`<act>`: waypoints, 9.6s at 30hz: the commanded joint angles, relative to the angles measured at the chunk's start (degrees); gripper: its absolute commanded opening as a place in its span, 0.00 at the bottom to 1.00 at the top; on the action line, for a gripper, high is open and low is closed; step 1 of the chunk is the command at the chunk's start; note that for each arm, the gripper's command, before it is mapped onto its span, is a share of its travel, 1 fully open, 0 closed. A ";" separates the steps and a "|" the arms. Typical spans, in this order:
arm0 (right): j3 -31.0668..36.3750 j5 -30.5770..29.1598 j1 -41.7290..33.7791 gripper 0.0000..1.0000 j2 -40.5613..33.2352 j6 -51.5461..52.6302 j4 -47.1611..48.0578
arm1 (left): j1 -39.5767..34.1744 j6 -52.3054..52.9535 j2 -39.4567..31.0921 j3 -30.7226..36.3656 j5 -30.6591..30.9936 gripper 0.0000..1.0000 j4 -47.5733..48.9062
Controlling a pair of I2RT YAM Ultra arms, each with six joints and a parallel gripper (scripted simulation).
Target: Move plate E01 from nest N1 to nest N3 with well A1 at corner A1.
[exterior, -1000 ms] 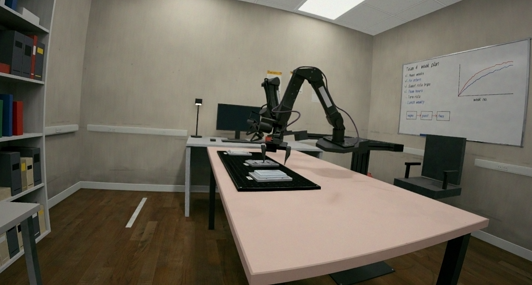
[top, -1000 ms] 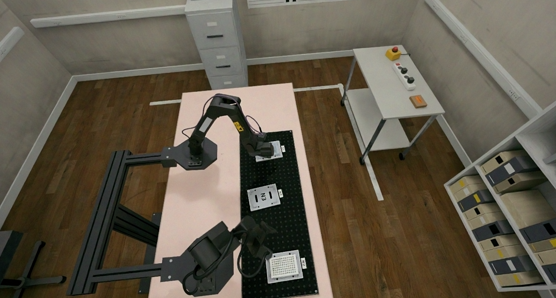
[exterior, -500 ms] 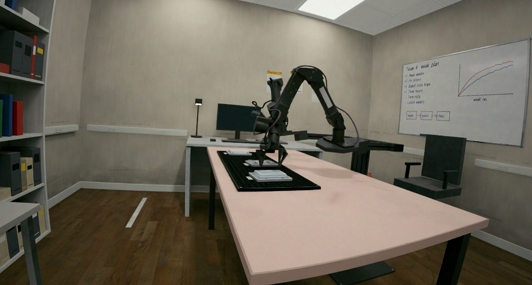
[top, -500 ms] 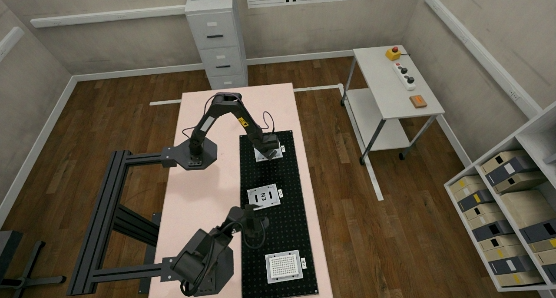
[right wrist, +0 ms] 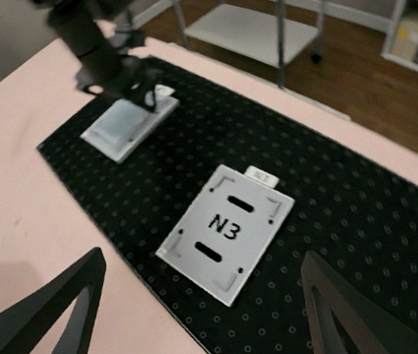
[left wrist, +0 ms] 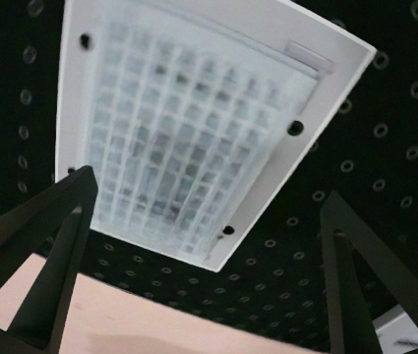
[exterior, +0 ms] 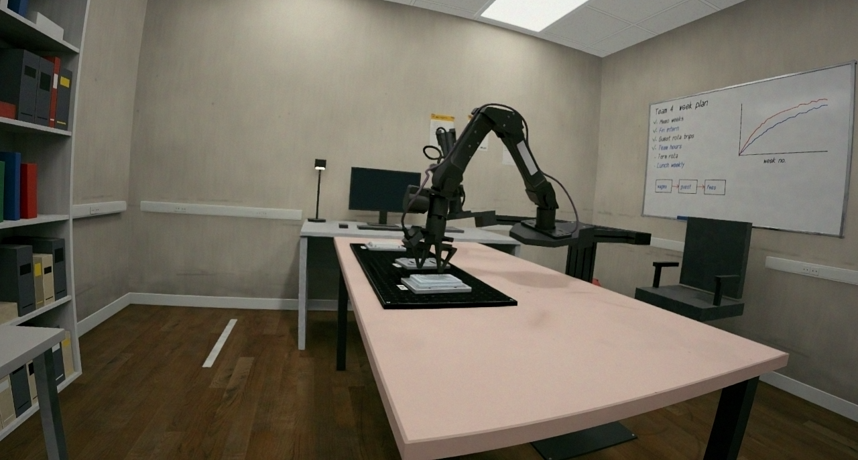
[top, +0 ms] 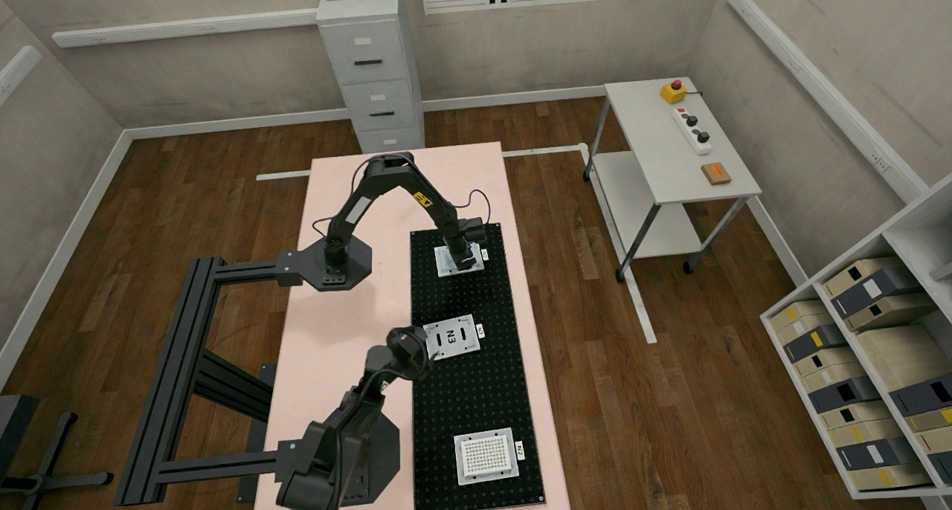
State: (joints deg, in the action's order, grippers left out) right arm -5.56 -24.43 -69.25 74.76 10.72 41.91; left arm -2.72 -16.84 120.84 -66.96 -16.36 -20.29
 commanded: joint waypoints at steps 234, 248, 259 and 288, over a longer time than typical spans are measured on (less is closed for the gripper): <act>-34.09 -24.70 -32.43 1.00 2.37 47.11 -81.56 | -38.58 -29.81 10.27 -20.73 3.87 1.00 -21.64; -34.09 -24.70 -32.43 1.00 2.37 47.11 -81.56 | -38.72 -22.79 9.54 -16.22 1.22 1.00 -13.02; -34.09 -24.70 -32.43 1.00 2.37 47.11 -81.56 | -41.18 -7.79 -0.35 1.17 -3.01 1.00 6.49; -34.09 -24.70 -32.43 1.00 2.37 47.11 -81.56 | -37.38 30.46 -8.74 34.42 7.98 1.00 58.91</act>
State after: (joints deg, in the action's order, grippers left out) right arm -37.95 -47.75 -101.30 76.75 57.47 -39.03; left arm -40.73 9.91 112.29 -33.69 -11.00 31.62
